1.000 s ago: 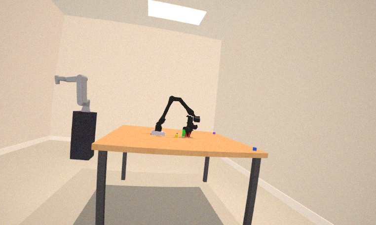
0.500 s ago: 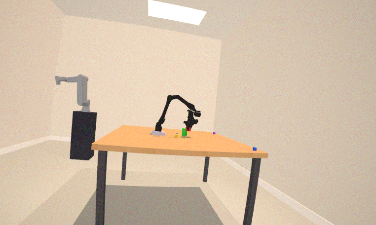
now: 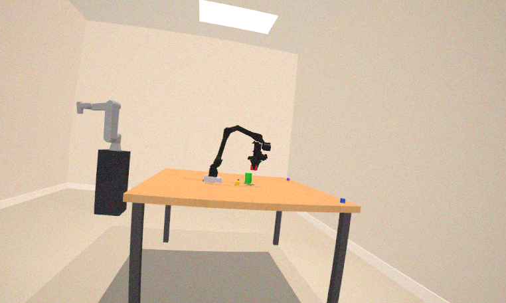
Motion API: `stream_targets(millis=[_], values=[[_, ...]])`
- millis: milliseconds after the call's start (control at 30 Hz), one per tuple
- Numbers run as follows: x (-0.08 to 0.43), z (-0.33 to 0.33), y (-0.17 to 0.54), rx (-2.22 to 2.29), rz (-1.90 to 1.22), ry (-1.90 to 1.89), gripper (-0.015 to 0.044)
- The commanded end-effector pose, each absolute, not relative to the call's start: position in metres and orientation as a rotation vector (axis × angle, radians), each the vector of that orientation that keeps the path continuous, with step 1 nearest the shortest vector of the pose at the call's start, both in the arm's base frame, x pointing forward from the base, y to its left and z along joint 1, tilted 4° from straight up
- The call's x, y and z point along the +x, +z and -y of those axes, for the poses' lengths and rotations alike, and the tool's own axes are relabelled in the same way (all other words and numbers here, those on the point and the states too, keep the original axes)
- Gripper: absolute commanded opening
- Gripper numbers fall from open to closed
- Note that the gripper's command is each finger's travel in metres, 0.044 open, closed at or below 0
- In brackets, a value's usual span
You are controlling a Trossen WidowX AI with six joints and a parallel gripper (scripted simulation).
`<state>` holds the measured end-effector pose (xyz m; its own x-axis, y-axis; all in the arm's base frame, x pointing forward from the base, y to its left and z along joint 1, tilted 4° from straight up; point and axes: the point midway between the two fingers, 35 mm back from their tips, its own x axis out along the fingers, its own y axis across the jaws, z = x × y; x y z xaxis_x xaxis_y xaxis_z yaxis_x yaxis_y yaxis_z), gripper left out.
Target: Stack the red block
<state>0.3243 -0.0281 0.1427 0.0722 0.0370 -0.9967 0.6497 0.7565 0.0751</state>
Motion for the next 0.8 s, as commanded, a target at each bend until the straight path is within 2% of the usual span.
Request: stream_targets(millis=[0, 467, 767], values=[[0.324, 0.028, 0.144, 0.599, -1.441, -0.502, 0.0], [0.286, -0.018, 0.146, 0.601, -1.44, -0.494, 0.0], [0.295, -0.011, 0.141, 0.601, -1.439, -0.494, 0.0]])
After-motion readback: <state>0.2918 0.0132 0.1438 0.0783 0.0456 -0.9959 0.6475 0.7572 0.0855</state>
